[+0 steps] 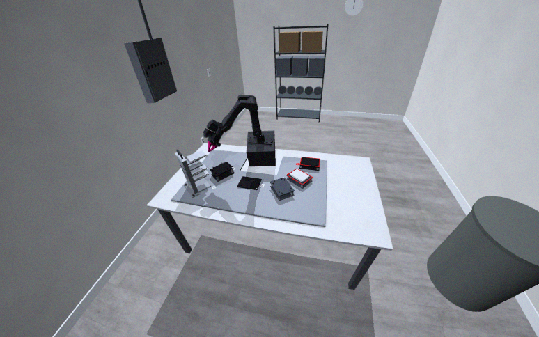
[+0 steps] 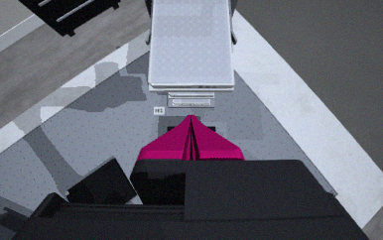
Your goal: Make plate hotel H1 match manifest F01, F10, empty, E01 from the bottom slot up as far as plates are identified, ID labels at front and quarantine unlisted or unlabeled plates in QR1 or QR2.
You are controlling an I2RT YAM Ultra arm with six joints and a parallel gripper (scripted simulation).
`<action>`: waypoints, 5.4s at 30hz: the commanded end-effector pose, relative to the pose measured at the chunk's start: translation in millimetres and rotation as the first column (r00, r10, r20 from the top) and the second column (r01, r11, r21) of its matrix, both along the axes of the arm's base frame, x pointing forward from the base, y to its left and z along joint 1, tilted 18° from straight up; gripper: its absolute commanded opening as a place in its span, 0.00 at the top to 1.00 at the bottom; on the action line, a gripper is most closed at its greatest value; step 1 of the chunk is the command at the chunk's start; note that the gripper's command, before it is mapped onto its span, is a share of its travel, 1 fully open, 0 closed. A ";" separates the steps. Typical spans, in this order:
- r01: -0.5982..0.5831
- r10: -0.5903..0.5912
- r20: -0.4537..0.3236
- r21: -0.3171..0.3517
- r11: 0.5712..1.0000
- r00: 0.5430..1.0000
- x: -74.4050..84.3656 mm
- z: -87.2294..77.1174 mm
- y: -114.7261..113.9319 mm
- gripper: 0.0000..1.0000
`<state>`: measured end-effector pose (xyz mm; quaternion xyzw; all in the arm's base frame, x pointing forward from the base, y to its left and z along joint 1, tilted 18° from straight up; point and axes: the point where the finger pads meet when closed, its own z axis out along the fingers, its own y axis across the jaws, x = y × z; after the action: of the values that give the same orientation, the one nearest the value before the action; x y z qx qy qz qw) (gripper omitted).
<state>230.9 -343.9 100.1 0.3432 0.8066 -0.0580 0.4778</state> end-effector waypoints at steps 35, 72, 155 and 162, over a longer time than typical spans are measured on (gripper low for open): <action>0.002 -0.002 0.007 -0.017 1.000 1.000 15.9 10.8 -17.3 1.00; 0.002 -0.002 0.008 -0.017 1.000 1.000 32.0 15.6 -31.6 1.00; 0.003 -0.002 0.008 -0.017 1.000 1.000 40.0 18.1 -38.8 1.00; 0.002 -0.002 0.008 -0.017 1.000 1.000 31.5 15.8 -31.2 1.00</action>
<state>264.6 -372.0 102.7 0.3472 0.8092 -0.0526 0.4710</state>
